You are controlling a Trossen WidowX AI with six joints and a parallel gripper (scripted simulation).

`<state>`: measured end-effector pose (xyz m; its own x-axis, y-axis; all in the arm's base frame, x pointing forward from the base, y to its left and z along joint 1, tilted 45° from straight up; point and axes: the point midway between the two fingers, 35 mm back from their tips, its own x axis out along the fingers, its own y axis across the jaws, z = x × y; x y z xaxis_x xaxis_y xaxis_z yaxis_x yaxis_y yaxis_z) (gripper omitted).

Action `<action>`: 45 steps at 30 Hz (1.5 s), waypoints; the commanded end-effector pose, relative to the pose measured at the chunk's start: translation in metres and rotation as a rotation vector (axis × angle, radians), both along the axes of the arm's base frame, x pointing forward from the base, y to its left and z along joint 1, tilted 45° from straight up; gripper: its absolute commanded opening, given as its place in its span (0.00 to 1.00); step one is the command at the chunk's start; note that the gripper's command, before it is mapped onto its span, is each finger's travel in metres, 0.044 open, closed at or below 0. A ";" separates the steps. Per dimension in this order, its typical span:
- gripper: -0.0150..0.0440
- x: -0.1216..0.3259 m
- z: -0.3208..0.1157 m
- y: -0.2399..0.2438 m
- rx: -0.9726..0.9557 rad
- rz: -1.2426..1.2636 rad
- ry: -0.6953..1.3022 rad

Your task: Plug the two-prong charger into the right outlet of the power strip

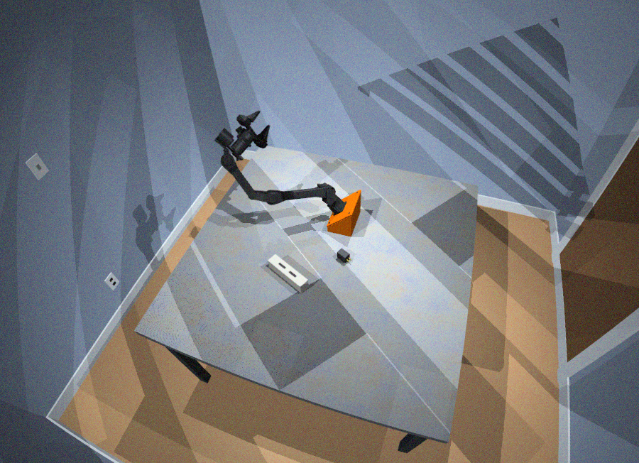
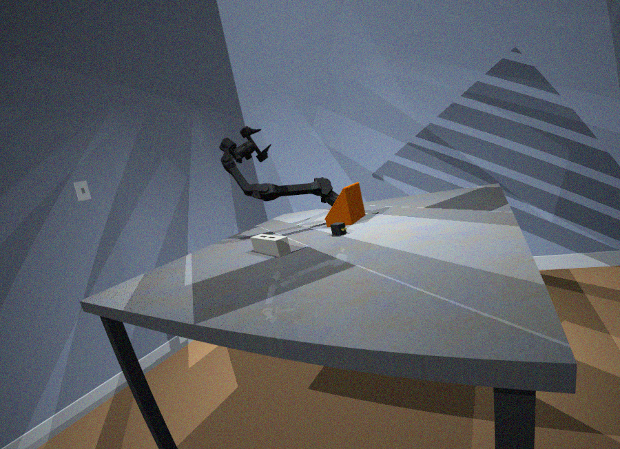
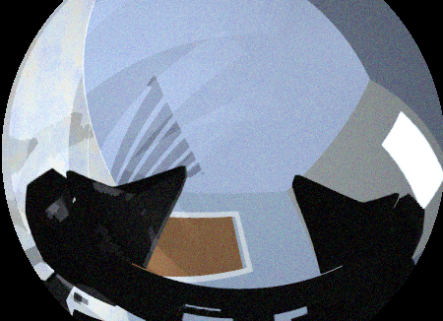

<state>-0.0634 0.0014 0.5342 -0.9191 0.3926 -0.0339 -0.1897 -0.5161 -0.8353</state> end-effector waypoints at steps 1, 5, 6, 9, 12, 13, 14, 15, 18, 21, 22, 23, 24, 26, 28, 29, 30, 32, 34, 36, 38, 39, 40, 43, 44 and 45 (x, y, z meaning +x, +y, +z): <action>1.00 -0.019 -0.008 0.024 -0.070 -0.075 -0.041; 1.00 -0.031 -0.015 0.045 -0.120 -0.147 -0.072; 1.00 -0.034 -0.017 0.051 -0.133 -0.165 -0.080; 1.00 -0.041 -0.023 0.067 -0.171 -0.220 -0.101; 1.00 -0.049 -0.032 0.086 -0.217 -0.279 -0.127; 1.00 -0.051 -0.035 0.092 -0.233 -0.299 -0.135; 1.00 -0.053 -0.038 0.099 -0.248 -0.319 -0.143; 1.00 -0.054 -0.041 0.105 -0.264 -0.338 -0.151; 1.00 -0.058 -0.051 0.124 -0.310 -0.398 -0.174; 1.00 -0.060 -0.062 0.143 -0.356 -0.458 -0.196; 1.00 -0.061 -0.065 0.149 -0.372 -0.478 -0.203; 1.00 -0.061 -0.069 0.156 -0.387 -0.498 -0.210; 1.00 -0.061 -0.073 0.162 -0.402 -0.518 -0.217; 1.00 -0.060 -0.081 0.174 -0.433 -0.558 -0.230; 1.00 -0.059 -0.089 0.186 -0.464 -0.598 -0.242; 1.00 -0.058 -0.093 0.192 -0.479 -0.618 -0.248; 1.00 -0.057 -0.097 0.197 -0.496 -0.637 -0.253; 1.00 -0.055 -0.106 0.208 -0.528 -0.676 -0.263; 1.00 -0.052 -0.115 0.219 -0.561 -0.715 -0.272; 1.00 -0.048 -0.124 0.229 -0.593 -0.754 -0.281; 1.00 -0.043 -0.133 0.239 -0.626 -0.794 -0.290; 1.00 -0.041 -0.137 0.244 -0.642 -0.813 -0.294; 1.00 -0.039 -0.142 0.249 -0.657 -0.833 -0.298; 1.00 -0.030 -0.156 0.263 -0.703 -0.893 -0.311; 1.00 -0.027 -0.161 0.267 -0.718 -0.913 -0.315; 1.00 -0.024 -0.165 0.272 -0.733 -0.932 -0.319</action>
